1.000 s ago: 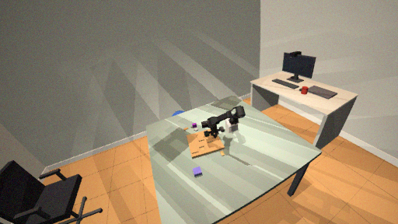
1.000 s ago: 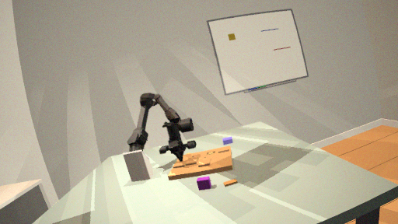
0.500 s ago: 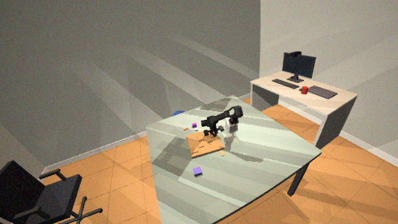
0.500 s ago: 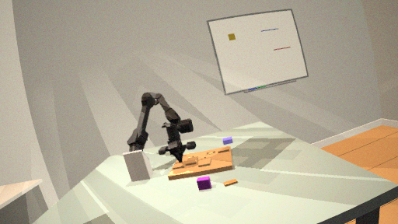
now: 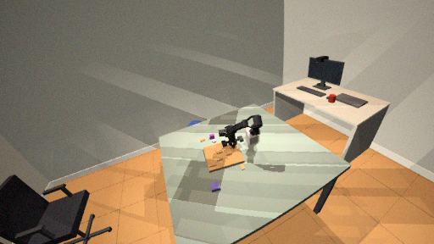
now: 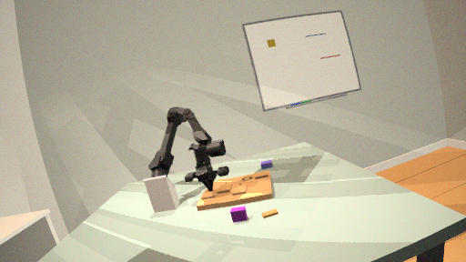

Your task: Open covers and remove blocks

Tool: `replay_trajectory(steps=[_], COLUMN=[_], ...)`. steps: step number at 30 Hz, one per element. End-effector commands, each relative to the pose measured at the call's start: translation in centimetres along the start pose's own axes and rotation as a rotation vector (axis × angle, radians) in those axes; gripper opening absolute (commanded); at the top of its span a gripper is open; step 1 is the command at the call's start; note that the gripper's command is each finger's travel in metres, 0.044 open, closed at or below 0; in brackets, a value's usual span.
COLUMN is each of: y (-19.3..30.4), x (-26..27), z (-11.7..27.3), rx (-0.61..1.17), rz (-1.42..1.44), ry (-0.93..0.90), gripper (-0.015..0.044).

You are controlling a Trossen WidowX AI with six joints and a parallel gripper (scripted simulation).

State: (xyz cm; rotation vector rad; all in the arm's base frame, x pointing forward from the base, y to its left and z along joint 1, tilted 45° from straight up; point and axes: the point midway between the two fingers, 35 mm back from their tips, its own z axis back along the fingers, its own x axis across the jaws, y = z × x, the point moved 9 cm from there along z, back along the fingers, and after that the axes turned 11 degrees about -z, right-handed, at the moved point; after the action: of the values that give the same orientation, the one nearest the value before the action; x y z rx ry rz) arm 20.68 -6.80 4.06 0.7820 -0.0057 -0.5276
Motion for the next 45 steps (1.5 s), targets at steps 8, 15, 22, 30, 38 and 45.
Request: replay_trajectory(steps=[8,15,22,30,38,45], y=[-1.1,-1.8,-2.5,-3.3,-4.1,-4.4], x=[0.5,0.6,0.7,0.7,0.8,0.8], z=[0.1,0.1,0.1,0.1,0.0,0.4], rx=[-0.005,-0.005,-0.005,-0.004,-0.002,-0.002], rz=[0.007,0.007,0.007,0.008,0.008,0.008], ry=[-0.008,-0.008,-0.007,-0.007,-0.006,-0.006], gripper=[0.0000,0.0000,0.0000,0.0000,0.0000,0.0000])
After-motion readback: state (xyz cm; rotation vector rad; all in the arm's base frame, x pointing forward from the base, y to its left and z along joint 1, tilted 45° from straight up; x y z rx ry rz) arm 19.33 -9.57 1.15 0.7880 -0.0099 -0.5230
